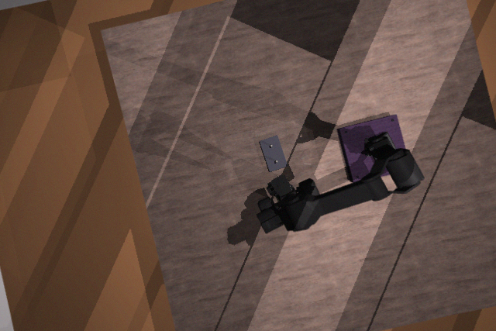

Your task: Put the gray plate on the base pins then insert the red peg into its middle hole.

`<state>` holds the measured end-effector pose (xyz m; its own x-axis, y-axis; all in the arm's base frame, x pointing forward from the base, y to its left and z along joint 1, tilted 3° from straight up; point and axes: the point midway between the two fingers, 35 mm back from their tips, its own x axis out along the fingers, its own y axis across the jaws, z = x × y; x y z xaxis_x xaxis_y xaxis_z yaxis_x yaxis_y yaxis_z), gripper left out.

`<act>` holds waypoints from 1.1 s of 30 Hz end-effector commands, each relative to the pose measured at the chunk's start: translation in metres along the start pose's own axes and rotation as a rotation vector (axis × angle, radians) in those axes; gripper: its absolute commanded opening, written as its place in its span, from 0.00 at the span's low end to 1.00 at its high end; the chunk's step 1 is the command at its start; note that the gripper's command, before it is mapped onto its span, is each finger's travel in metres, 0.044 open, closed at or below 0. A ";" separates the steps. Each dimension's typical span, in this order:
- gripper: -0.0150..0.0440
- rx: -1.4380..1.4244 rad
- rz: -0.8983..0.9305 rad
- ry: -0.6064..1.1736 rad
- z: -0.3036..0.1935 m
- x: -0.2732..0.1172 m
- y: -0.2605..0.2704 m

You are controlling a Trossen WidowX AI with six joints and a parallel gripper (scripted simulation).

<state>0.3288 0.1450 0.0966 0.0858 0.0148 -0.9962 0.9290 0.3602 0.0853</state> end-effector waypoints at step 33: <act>1.00 0.004 -0.003 -0.005 0.000 0.058 -0.001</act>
<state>0.3332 0.1466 0.0454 0.0854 0.0145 -0.9962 0.9295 0.3590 0.0849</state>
